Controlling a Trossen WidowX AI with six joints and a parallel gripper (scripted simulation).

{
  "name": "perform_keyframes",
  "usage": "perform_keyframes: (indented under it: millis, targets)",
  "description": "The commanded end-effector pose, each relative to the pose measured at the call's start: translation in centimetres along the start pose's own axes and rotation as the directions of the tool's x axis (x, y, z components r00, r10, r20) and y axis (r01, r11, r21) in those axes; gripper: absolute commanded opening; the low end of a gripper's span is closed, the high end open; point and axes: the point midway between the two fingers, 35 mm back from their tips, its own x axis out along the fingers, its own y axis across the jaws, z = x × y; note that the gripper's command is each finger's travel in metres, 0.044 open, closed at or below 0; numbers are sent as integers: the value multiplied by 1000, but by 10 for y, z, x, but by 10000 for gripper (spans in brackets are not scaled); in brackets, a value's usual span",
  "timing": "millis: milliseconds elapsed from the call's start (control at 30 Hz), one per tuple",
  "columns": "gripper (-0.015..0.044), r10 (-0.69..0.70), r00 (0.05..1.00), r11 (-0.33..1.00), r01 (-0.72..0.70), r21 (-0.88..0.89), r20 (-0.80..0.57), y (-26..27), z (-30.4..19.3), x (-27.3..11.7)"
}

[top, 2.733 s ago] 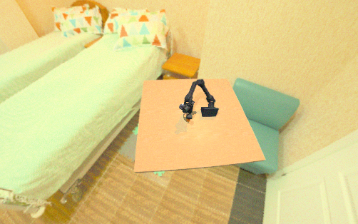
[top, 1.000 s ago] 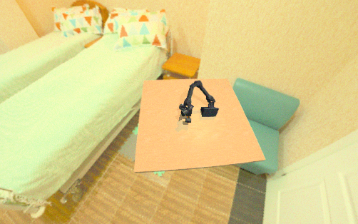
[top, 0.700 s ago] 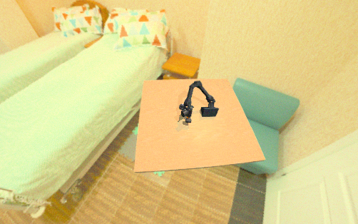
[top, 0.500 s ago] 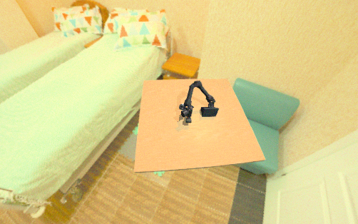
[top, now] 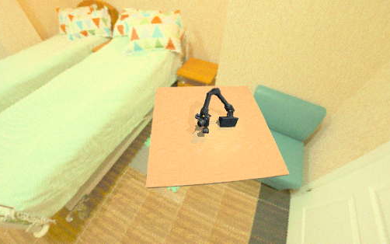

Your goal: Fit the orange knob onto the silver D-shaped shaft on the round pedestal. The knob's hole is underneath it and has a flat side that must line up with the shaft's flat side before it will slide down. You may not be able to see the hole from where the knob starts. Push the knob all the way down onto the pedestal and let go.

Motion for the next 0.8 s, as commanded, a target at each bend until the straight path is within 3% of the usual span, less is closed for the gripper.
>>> perform_keyframes:
  millis: [0, 767]
  targets:
    - [0, 15, 1000, 1000, -15, 9, 10, 3, 5, -15]
    - [0, 18, 1000, 1000, -18, 8, 9, 6, 6, -86]
